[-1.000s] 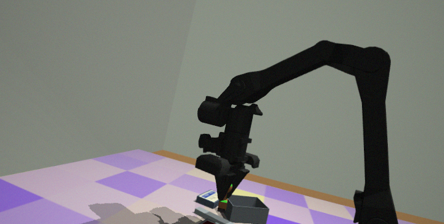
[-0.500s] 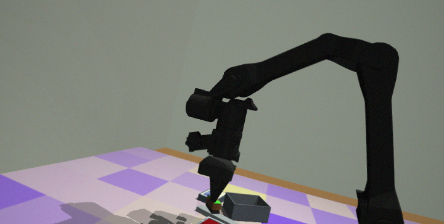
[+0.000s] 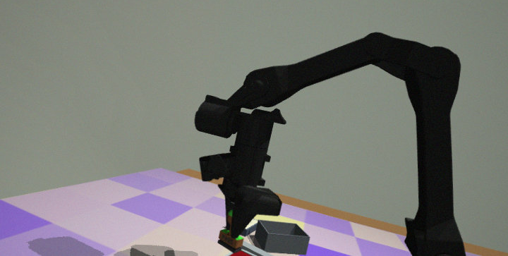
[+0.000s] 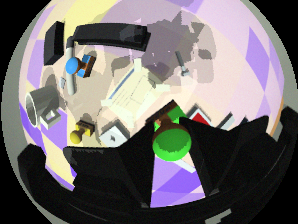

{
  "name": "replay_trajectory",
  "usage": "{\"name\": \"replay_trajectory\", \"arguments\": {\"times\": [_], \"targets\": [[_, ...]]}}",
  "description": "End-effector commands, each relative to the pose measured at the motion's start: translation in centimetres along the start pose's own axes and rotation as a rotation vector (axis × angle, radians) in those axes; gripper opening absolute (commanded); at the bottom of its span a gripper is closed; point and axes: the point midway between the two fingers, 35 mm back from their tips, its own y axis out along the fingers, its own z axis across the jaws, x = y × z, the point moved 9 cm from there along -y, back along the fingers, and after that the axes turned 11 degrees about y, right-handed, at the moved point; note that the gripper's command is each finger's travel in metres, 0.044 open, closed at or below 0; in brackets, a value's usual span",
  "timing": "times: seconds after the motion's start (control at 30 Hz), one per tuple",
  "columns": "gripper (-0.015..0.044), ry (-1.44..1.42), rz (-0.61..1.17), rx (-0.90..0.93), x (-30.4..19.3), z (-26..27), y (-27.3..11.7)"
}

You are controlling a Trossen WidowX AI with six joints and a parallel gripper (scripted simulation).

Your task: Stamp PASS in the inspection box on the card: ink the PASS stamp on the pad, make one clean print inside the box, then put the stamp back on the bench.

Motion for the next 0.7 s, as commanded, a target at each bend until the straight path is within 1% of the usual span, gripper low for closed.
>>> {"name": "replay_trajectory", "arguments": {"times": [0.0, 0.2, 0.67], "targets": [[0.0, -0.156, -0.002, 0.006, 0.8, 1.2, 0.0], [0.0, -0.341, -0.006, 0.008, 1.6, 2.8, 0.0], [0.0, -0.347, -0.007, 0.008, 1.7, 2.8, 0.7]]}}
